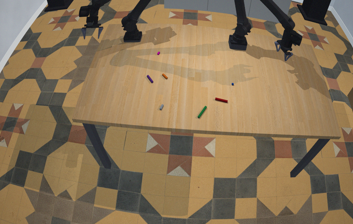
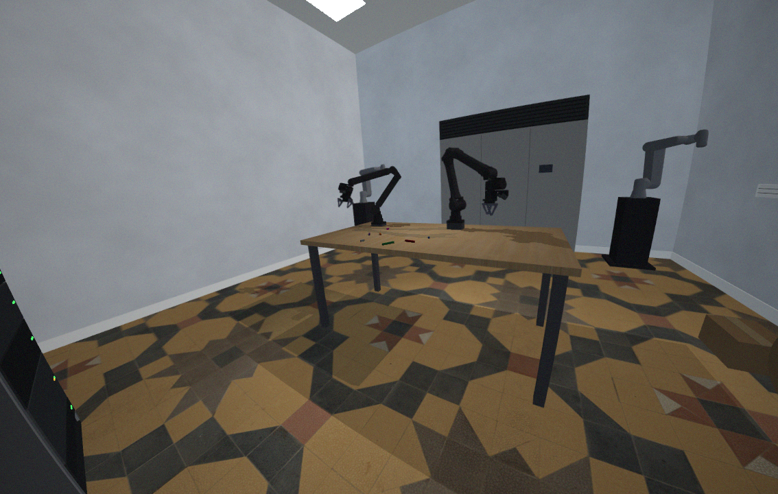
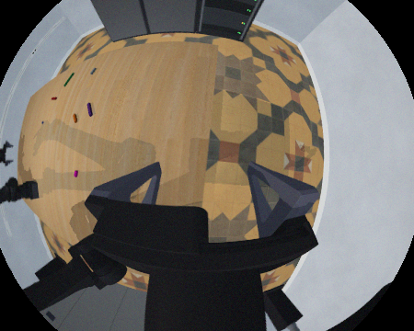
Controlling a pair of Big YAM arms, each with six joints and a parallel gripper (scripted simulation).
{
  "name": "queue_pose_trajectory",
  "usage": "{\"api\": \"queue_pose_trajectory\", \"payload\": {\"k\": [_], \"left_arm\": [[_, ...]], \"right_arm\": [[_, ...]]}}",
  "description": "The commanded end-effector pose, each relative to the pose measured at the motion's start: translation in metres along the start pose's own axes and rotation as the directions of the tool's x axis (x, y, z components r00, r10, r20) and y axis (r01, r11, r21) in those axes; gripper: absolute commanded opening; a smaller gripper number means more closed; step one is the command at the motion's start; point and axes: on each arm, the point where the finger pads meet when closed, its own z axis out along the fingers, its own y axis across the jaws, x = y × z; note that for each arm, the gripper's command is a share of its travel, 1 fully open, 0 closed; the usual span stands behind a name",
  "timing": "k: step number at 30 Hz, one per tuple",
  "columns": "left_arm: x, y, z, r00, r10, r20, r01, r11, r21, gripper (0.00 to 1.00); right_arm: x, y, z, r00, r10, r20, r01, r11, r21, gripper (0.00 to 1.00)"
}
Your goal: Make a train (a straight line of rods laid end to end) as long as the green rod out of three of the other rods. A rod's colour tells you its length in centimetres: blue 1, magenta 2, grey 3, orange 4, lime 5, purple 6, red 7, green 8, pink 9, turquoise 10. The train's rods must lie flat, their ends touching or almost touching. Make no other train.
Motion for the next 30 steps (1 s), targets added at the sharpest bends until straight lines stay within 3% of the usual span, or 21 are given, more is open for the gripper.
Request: {"api": "queue_pose_trajectory", "payload": {"k": [1, 4, 10, 15, 19, 21, 26, 30], "left_arm": [[-0.007, -0.011, -0.011, 1.0, 0.001, 0.019, -0.002, 1.0, 0.027, 1.0], [-0.007, -0.011, -0.011, 1.0, 0.001, 0.019, -0.002, 1.0, 0.027, 1.0], [-0.007, -0.011, -0.011, 1.0, 0.001, 0.019, -0.002, 1.0, 0.027, 1.0], [-0.007, -0.011, -0.011, 1.0, 0.001, 0.019, -0.002, 1.0, 0.027, 1.0], [-0.007, -0.011, -0.011, 1.0, 0.001, 0.019, -0.002, 1.0, 0.027, 1.0], [-0.007, -0.011, -0.011, 1.0, 0.001, 0.019, -0.002, 1.0, 0.027, 1.0], [-0.007, -0.011, -0.011, 1.0, 0.001, 0.019, -0.002, 1.0, 0.027, 1.0], [-0.007, -0.011, -0.011, 1.0, 0.001, 0.019, -0.002, 1.0, 0.027, 1.0]], "right_arm": [[-0.006, -0.026, -0.01, 0.999, 0.04, 0.014, -0.041, 0.997, 0.072, 1.0], [-0.007, -0.032, -0.012, 0.999, 0.052, 0.015, -0.053, 0.994, 0.092, 1.0], [-0.007, -0.081, -0.032, 0.988, 0.149, 0.04, -0.154, 0.958, 0.244, 1.0], [-0.005, -0.134, -0.063, 0.963, 0.249, 0.101, -0.268, 0.875, 0.402, 1.0], [-0.002, -0.18, -0.097, 0.929, 0.321, 0.186, -0.37, 0.765, 0.527, 1.0], [-0.002, -0.18, -0.097, 0.929, 0.321, 0.186, -0.37, 0.765, 0.527, 1.0], [0.006, -0.234, -0.151, 0.867, 0.376, 0.328, -0.496, 0.578, 0.648, 1.0], [0.014, -0.27, -0.199, 0.807, 0.376, 0.455, -0.586, 0.41, 0.699, 1.0]]}}
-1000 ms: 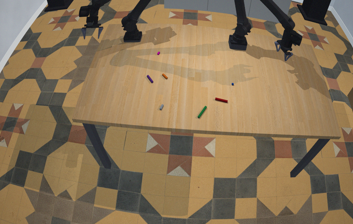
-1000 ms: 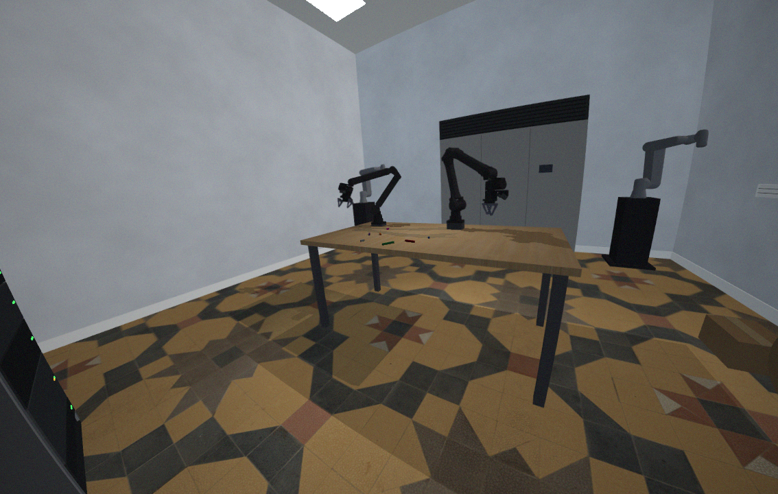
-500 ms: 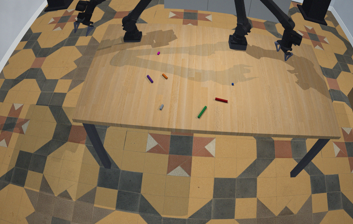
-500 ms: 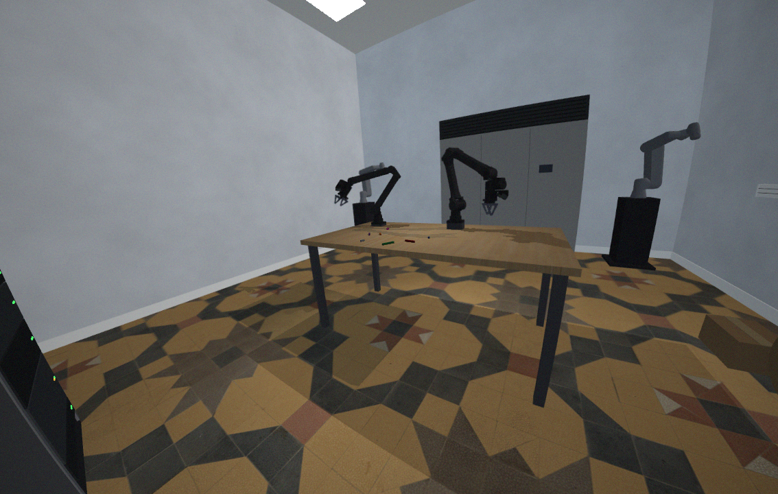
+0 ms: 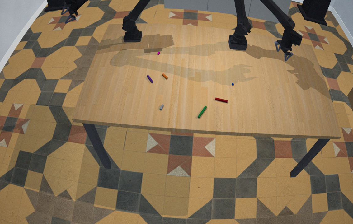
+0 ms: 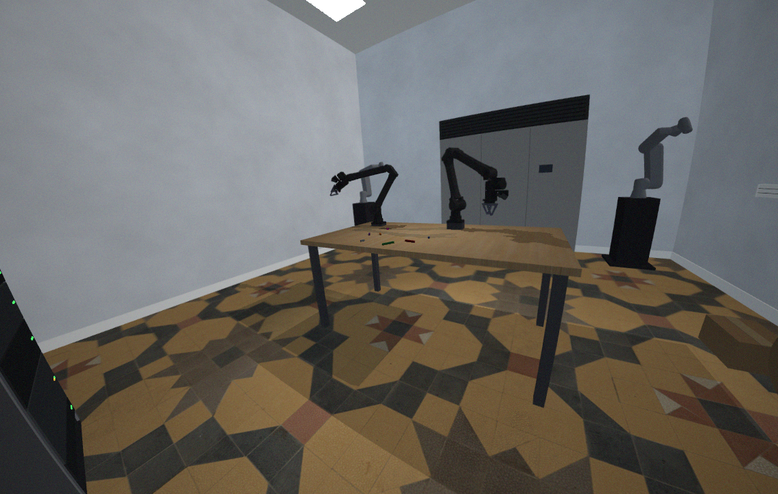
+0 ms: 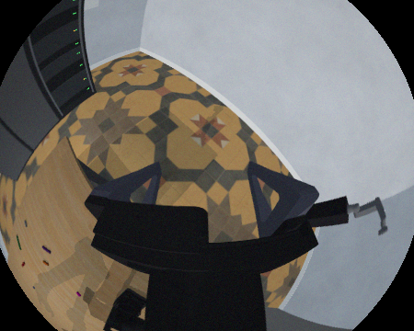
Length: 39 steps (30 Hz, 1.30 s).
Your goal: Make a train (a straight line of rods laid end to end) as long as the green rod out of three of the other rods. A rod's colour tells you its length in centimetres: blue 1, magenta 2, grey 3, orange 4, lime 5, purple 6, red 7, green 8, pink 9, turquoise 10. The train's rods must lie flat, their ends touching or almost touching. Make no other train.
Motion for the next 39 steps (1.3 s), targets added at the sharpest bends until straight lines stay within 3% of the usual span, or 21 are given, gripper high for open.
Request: {"api": "queue_pose_trajectory", "payload": {"k": [1, 6, 8, 13, 19, 23, 39], "left_arm": [[-0.007, -0.011, -0.011, 1.0, 0.001, 0.019, -0.002, 1.0, 0.027, 1.0], [-0.007, -0.011, -0.011, 1.0, 0.001, 0.019, -0.002, 1.0, 0.027, 1.0], [-0.007, -0.011, -0.011, 1.0, 0.001, 0.019, -0.002, 1.0, 0.027, 1.0], [-0.007, -0.011, -0.011, 1.0, 0.001, 0.019, -0.002, 1.0, 0.027, 1.0], [-0.007, -0.011, -0.011, 1.0, 0.001, 0.019, -0.002, 1.0, 0.027, 1.0], [-0.007, -0.011, -0.011, 1.0, 0.001, 0.019, -0.002, 1.0, 0.027, 1.0], [-0.006, -0.013, -0.011, 1.0, 0.007, 0.019, -0.007, 1.0, 0.028, 1.0]], "right_arm": [[-0.056, -0.067, -0.006, 0.98, 0.145, 0.135, -0.165, 0.975, 0.147, 1.0], [-0.077, -0.128, -0.024, 0.933, 0.244, 0.264, -0.315, 0.908, 0.276, 1.0], [-0.077, -0.128, -0.024, 0.933, 0.244, 0.264, -0.315, 0.908, 0.276, 1.0], [-0.092, -0.176, -0.044, 0.875, 0.296, 0.383, -0.433, 0.831, 0.348, 1.0], [-0.102, -0.211, -0.063, 0.817, 0.318, 0.481, -0.522, 0.762, 0.383, 1.0], [-0.105, -0.222, -0.07, 0.795, 0.321, 0.514, -0.551, 0.738, 0.391, 1.0], [-0.106, -0.226, -0.073, 0.786, 0.322, 0.527, -0.562, 0.728, 0.393, 1.0]]}}
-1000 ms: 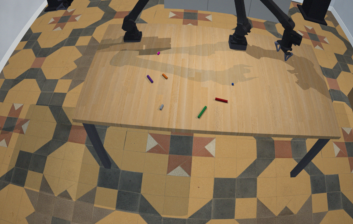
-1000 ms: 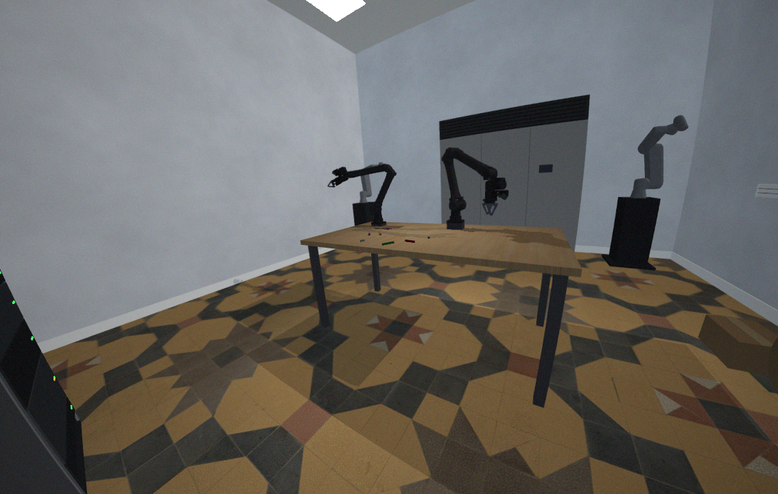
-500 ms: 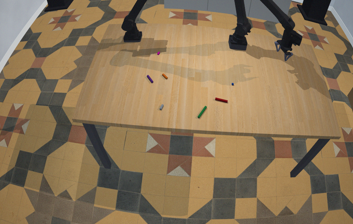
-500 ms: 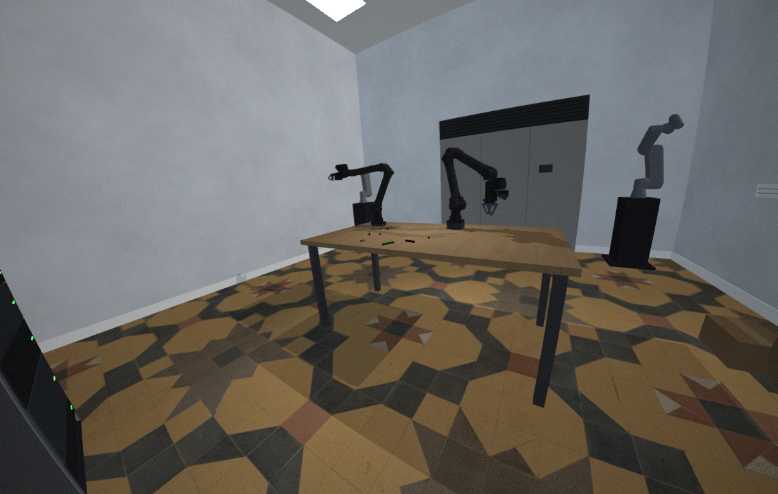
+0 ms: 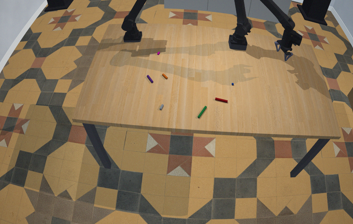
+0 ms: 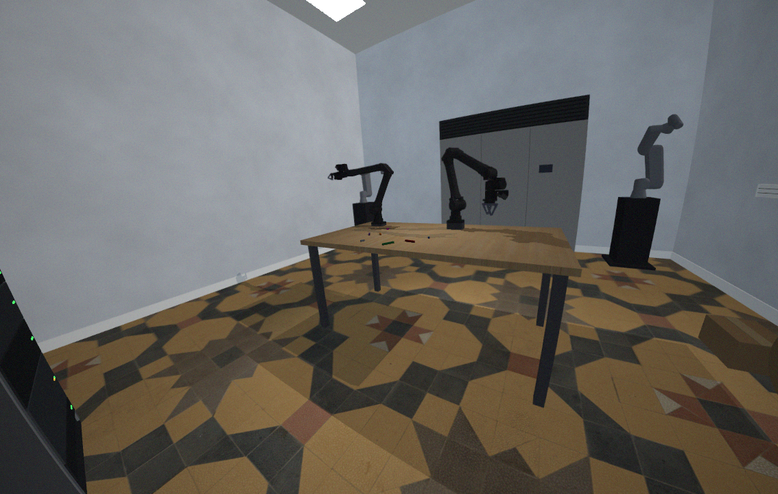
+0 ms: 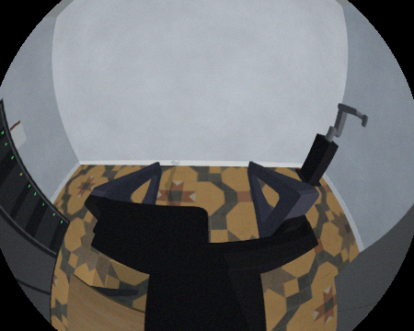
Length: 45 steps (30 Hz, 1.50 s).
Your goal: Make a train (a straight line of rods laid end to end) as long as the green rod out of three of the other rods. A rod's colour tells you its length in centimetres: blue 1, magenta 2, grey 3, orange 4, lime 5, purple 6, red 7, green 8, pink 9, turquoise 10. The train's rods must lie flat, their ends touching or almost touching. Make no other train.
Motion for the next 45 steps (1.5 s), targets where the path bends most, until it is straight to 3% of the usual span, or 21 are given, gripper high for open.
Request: {"api": "queue_pose_trajectory", "payload": {"k": [1, 9, 18, 20, 27, 32, 35, 37, 40, 45], "left_arm": [[-0.004, -0.016, -0.012, 1.0, 0.013, 0.02, -0.013, 0.999, 0.029, 1.0], [0.001, -0.034, -0.015, 0.999, 0.038, 0.023, -0.039, 0.999, 0.035, 1.0], [0.061, -0.081, -0.011, 0.979, 0.203, 0.011, -0.203, 0.979, 0.027, 1.0], [0.061, -0.081, -0.011, 0.979, 0.203, 0.011, -0.203, 0.979, 0.027, 1.0], [0.156, -0.124, -0.006, 0.912, 0.41, -0.006, -0.41, 0.912, 0.019, 1.0], [0.24, -0.138, -0.001, 0.831, 0.556, -0.017, -0.556, 0.831, 0.014, 1.0], [0.293, -0.139, 0.001, 0.77, 0.637, -0.024, -0.637, 0.771, 0.012, 1.0], [0.293, -0.139, 0.001, 0.77, 0.637, -0.024, -0.637, 0.771, 0.012, 1.0], [0.363, -0.13, 0.005, 0.682, 0.731, -0.029, -0.731, 0.682, 0.017, 1.0], [0.436, -0.107, 0.008, 0.576, 0.816, -0.036, -0.816, 0.577, 0.016, 1.0]], "right_arm": [[-0.039, -0.006, 0.005, 0.997, 0.011, 0.07, -0.012, 1.0, 0.012, 1.0], [-0.039, -0.006, 0.005, 0.997, 0.011, 0.07, -0.012, 1.0, 0.012, 1.0], [-0.039, -0.006, 0.005, 0.997, 0.011, 0.07, -0.012, 1.0, 0.012, 1.0], [-0.039, -0.006, 0.005, 0.997, 0.011, 0.07, -0.012, 1.0, 0.012, 1.0], [-0.039, -0.006, 0.005, 0.997, 0.011, 0.07, -0.012, 1.0, 0.012, 1.0], [-0.039, -0.006, 0.005, 0.997, 0.011, 0.07, -0.012, 1.0, 0.012, 1.0], [-0.039, -0.006, 0.005, 0.997, 0.011, 0.07, -0.012, 1.0, 0.012, 1.0], [-0.039, -0.006, 0.005, 0.997, 0.011, 0.07, -0.012, 1.0, 0.012, 1.0], [-0.039, -0.006, 0.005, 0.997, 0.011, 0.07, -0.012, 1.0, 0.012, 1.0], [-0.039, -0.006, 0.005, 0.997, 0.011, 0.07, -0.012, 1.0, 0.012, 1.0]]}}
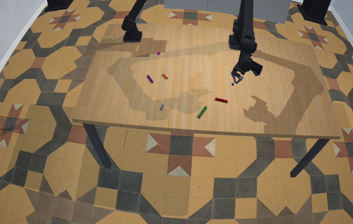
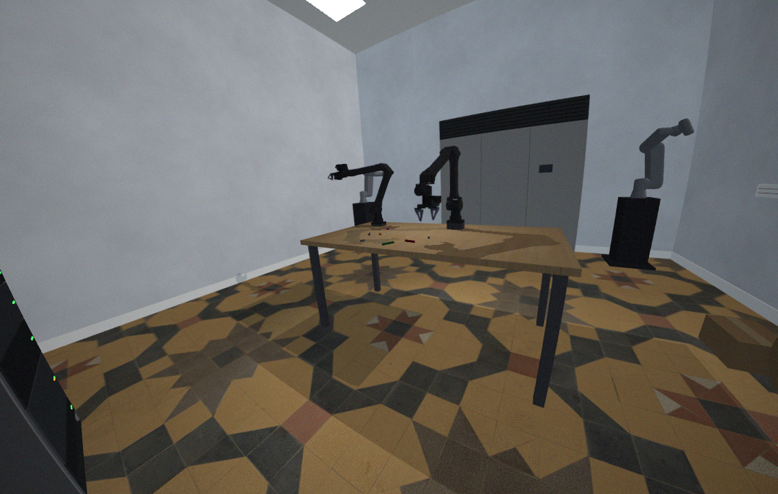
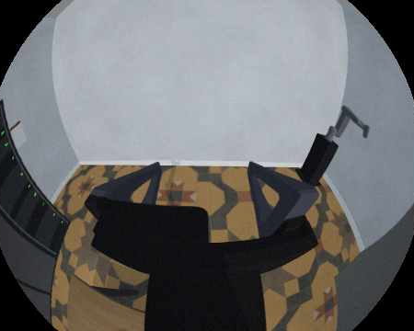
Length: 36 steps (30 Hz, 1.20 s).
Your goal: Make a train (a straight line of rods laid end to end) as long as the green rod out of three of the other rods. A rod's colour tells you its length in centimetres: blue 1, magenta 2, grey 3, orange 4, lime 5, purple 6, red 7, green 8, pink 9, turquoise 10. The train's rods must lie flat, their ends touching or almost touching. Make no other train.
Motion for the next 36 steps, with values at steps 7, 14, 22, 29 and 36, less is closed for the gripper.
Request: {"api": "queue_pose_trajectory", "payload": {"k": [7, 14, 22, 29, 36], "left_arm": [[0.138, -0.086, 0.002, 0.968, 0.251, 0.004, -0.251, 0.968, 0.013, 1.0], [0.237, -0.101, 0.011, 0.913, 0.407, -0.001, -0.407, 0.913, 0.012, 1.0], [0.373, -0.087, 0.023, 0.805, 0.593, -0.008, -0.593, 0.805, 0.005, 1.0], [0.47, -0.054, 0.032, 0.703, 0.711, -0.011, -0.711, 0.703, 0.006, 1.0], [0.56, 0.0, 0.041, 0.584, 0.811, -0.015, -0.812, 0.584, 0.003, 1.0]], "right_arm": [[-0.039, -0.006, 0.005, 0.997, 0.009, 0.07, -0.01, 1.0, 0.012, 1.0], [-0.039, -0.006, 0.005, 0.997, 0.009, 0.07, -0.01, 1.0, 0.012, 1.0], [-0.039, -0.006, 0.005, 0.997, 0.009, 0.07, -0.01, 1.0, 0.012, 1.0], [-0.039, -0.006, 0.005, 0.997, 0.009, 0.07, -0.01, 1.0, 0.012, 1.0], [-0.039, -0.006, 0.005, 0.997, 0.009, 0.07, -0.01, 1.0, 0.012, 1.0]]}}
